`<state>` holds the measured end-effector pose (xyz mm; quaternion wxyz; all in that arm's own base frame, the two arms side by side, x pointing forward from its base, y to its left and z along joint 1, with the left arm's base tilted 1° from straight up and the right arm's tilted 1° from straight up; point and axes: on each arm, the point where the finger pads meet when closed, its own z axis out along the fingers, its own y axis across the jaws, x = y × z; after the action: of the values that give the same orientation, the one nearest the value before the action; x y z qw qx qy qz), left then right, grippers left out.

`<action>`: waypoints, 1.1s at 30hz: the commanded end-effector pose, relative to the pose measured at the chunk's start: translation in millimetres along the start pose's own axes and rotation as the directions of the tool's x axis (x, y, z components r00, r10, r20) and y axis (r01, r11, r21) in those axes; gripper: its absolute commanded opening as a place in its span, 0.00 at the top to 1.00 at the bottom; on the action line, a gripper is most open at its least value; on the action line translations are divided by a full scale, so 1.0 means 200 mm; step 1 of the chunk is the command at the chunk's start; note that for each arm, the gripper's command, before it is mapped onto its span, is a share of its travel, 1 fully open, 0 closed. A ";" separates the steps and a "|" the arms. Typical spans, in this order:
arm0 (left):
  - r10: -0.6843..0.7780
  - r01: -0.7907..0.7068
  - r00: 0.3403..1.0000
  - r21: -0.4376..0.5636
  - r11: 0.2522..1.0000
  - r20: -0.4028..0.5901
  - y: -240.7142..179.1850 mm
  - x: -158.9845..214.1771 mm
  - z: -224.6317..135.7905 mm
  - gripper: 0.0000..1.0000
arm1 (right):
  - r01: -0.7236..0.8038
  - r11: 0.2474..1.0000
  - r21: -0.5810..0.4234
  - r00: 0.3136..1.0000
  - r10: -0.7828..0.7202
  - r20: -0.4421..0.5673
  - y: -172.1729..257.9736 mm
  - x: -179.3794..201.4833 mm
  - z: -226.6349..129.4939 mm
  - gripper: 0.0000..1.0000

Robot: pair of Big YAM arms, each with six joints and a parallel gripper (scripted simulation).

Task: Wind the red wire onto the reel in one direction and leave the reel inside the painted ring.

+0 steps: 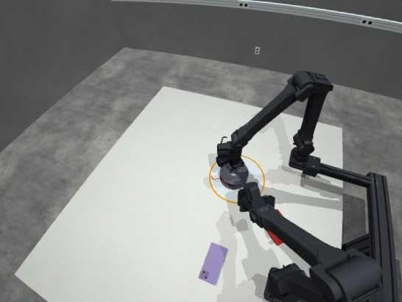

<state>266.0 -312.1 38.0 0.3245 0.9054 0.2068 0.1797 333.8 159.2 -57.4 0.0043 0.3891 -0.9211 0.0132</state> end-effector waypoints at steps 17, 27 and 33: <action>-0.005 0.005 1.000 -0.016 1.000 -0.006 0.09 0.04 0.03 0.85 | -0.026 0.998 0.062 0.977 0.012 0.211 0.06 0.13 -0.20 1.00; -0.005 0.005 1.000 -0.016 1.000 -0.006 0.09 0.04 0.03 0.85 | -0.075 0.990 0.120 0.904 0.017 0.426 0.14 0.31 -0.39 1.00; -0.005 0.005 1.000 -0.016 1.000 -0.006 0.09 0.04 0.03 0.85 | -0.106 0.984 0.145 0.845 0.012 0.534 0.17 0.39 -0.46 1.00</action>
<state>266.0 -312.1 38.0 0.3245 0.9054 0.2068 0.1797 262.8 128.9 27.0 -0.2523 0.3580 -0.8989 -0.0109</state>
